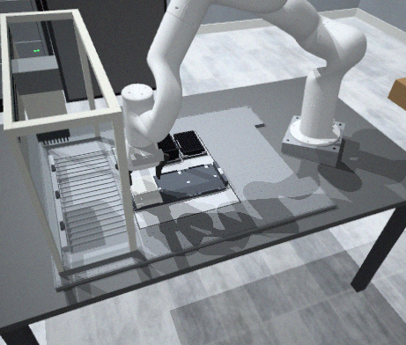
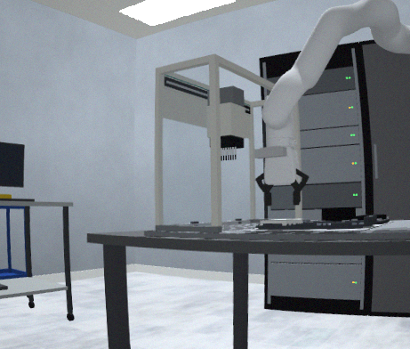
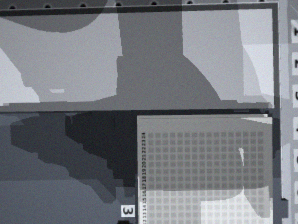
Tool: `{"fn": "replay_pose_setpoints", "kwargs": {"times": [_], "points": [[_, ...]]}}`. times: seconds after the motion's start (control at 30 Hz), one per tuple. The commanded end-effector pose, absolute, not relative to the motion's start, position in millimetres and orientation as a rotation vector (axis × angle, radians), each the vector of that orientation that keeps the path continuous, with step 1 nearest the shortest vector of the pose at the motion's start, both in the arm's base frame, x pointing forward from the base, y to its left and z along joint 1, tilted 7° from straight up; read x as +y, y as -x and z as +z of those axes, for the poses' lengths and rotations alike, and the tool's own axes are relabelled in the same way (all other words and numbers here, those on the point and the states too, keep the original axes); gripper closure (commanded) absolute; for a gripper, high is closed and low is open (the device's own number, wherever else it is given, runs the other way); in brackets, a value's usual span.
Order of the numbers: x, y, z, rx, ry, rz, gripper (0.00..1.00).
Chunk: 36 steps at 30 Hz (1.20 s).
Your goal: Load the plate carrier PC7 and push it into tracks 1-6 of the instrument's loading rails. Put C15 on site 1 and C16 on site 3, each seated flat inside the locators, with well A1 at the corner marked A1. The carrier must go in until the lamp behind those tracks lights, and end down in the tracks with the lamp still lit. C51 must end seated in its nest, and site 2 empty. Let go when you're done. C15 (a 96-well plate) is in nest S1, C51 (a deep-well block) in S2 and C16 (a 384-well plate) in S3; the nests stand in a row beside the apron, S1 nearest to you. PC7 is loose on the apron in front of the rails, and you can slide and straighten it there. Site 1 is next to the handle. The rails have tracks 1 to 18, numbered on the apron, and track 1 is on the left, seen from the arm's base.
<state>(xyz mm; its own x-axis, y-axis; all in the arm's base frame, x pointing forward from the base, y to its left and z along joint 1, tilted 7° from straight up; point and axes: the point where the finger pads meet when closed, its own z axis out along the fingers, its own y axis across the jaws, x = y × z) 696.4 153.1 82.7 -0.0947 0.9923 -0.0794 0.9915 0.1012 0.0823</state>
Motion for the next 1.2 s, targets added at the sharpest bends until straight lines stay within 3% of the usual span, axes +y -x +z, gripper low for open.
{"fn": "replay_pose_setpoints", "kwargs": {"times": [0.0, 1.17], "points": [[153.9, -696.5, 90.5, 2.242, -2.032, 0.014, 0.00], [157.4, -692.0, 140.2, 2.242, -2.032, 0.014, 0.00]]}}
